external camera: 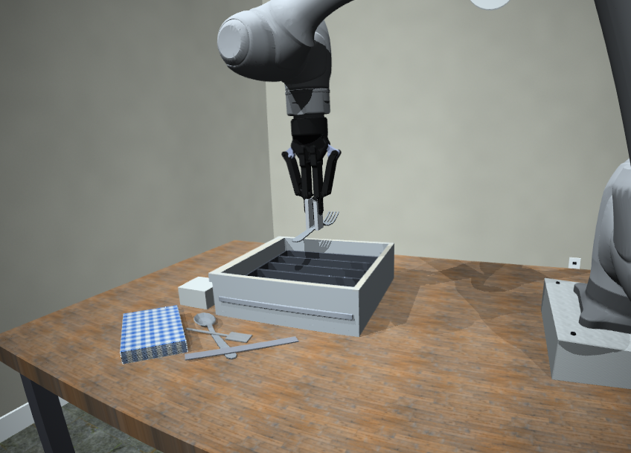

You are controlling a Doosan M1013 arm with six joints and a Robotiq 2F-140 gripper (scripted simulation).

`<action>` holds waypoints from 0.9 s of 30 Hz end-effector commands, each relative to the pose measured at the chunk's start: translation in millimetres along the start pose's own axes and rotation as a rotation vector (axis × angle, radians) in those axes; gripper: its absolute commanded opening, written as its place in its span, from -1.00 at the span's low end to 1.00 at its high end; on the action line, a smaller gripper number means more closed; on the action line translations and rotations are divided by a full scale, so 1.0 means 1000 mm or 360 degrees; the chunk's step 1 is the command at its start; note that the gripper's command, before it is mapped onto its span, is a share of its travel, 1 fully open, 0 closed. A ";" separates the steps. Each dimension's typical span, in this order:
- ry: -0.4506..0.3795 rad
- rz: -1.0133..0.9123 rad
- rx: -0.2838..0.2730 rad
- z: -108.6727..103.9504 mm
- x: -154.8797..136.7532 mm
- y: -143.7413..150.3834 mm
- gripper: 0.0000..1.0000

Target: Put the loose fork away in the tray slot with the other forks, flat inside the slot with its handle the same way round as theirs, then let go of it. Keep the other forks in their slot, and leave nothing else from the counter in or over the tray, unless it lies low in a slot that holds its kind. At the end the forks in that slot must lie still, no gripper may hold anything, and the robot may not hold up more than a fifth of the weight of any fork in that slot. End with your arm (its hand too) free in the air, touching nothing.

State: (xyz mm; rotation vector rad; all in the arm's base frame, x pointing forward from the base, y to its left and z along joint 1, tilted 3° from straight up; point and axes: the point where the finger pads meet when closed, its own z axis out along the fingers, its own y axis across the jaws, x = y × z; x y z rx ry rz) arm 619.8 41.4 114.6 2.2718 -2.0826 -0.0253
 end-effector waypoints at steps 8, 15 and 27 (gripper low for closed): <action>-0.0012 -0.1105 0.0010 0.002 -0.002 0.002 -0.94; -0.0006 -0.1845 0.0012 0.002 -0.002 0.002 -0.94; -0.0047 -0.2592 0.0041 0.002 -0.002 0.002 -0.94</action>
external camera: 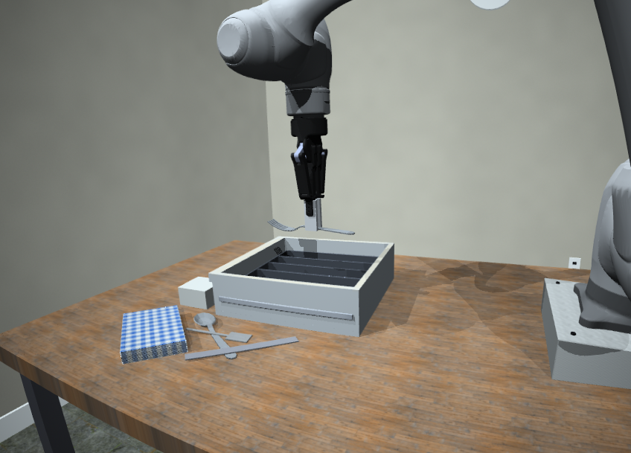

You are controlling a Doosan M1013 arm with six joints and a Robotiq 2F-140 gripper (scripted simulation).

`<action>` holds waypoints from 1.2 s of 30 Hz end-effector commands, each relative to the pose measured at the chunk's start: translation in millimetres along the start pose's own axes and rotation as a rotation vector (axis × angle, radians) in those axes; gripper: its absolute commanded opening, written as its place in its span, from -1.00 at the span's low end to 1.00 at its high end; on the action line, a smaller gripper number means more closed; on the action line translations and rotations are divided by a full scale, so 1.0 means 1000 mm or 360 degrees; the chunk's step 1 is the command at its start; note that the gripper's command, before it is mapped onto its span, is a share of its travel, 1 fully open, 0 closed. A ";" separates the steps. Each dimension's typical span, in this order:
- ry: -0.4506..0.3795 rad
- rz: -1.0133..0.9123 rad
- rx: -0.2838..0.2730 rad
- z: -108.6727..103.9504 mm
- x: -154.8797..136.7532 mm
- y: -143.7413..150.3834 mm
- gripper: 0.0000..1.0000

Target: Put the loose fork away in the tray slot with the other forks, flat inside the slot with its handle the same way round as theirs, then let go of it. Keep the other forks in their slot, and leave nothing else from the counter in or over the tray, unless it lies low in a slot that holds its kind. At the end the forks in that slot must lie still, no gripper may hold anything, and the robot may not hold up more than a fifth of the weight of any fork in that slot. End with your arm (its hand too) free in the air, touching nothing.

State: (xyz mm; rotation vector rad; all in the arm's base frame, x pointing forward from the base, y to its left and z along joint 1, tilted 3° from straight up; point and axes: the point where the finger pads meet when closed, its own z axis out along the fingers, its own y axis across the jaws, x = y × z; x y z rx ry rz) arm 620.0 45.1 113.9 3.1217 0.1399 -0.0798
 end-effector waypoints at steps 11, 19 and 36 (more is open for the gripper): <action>-0.0129 -0.0088 0.0028 0.002 0.000 0.002 -0.94; -0.0129 -0.0088 0.0028 0.002 0.000 0.002 -0.94; -0.0129 -0.0088 0.0028 0.004 0.000 0.002 -0.94</action>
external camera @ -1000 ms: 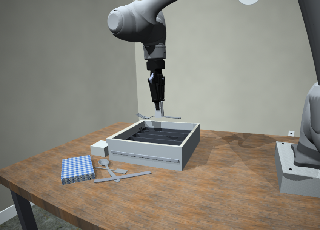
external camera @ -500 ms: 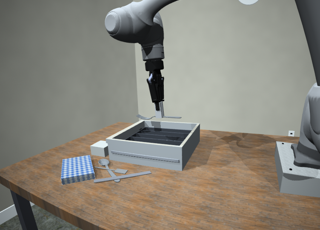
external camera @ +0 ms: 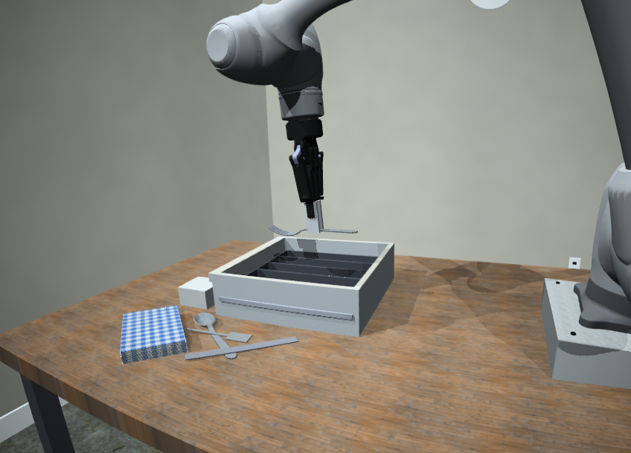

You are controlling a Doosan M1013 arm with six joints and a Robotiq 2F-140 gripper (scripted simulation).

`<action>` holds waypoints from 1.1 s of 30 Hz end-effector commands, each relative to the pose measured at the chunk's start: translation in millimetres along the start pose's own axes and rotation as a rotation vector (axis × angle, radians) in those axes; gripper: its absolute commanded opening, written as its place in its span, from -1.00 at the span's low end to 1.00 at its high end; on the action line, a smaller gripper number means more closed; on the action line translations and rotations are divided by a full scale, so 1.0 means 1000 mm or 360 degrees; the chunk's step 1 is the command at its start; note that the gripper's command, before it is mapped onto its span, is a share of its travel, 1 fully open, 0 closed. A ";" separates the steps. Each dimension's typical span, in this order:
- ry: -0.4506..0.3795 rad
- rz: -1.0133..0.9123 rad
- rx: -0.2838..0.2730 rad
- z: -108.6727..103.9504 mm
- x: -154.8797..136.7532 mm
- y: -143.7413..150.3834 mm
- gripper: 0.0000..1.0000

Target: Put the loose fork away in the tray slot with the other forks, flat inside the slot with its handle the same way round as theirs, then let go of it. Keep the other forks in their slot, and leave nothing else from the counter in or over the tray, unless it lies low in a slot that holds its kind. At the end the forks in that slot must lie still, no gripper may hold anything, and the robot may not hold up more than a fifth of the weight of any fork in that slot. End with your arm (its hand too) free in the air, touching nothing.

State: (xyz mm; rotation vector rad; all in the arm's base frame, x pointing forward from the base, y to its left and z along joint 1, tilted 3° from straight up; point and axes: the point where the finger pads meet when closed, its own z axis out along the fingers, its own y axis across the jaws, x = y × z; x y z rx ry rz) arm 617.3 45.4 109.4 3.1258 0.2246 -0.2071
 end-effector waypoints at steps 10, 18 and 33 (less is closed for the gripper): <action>-0.0002 -0.0001 0.0002 0.010 0.003 0.002 -0.94; -0.0002 -0.0001 0.0002 0.030 0.004 0.002 -0.94; -0.0002 -0.0001 0.0002 0.074 0.008 0.002 -0.94</action>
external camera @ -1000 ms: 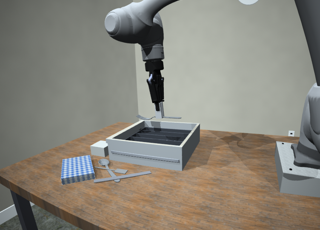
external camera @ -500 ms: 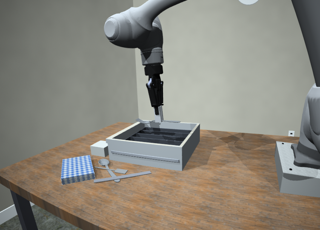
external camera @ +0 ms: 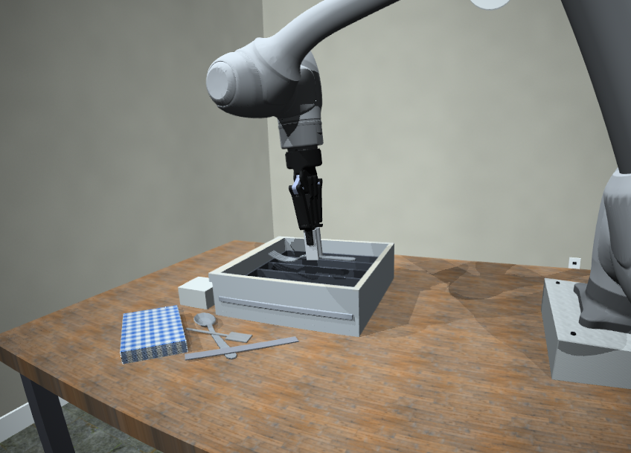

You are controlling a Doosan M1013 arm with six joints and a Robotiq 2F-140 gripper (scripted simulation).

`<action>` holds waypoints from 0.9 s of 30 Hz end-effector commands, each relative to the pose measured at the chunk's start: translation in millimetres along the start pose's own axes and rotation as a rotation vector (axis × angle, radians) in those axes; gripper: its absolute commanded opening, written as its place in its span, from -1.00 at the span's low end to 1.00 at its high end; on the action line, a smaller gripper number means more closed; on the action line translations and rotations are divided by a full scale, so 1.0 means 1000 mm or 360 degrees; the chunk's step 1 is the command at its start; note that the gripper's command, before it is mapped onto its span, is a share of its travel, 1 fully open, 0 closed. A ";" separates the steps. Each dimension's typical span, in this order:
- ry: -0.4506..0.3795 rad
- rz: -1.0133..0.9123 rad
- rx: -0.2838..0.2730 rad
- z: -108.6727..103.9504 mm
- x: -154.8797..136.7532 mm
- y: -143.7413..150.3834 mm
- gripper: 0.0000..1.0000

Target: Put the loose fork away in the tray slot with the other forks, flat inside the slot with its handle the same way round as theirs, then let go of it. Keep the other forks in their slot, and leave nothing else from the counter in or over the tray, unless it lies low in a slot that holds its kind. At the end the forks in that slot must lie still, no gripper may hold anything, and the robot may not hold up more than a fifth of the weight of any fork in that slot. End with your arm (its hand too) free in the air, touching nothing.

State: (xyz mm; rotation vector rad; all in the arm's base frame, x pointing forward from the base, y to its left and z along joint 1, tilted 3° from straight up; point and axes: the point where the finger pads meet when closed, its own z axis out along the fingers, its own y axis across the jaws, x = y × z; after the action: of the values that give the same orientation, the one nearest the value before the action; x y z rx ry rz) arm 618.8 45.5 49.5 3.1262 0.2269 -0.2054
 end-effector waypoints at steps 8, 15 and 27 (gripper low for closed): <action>-0.0004 0.0001 0.0002 0.034 0.000 0.001 -0.94; -0.0004 0.0001 0.0002 0.054 0.001 0.001 -0.94; -0.0004 0.0001 0.0002 0.071 0.003 0.001 -0.94</action>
State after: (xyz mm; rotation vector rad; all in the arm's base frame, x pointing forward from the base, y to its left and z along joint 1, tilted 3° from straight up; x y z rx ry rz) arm 615.8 45.6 -14.3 3.1266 0.2281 -0.2059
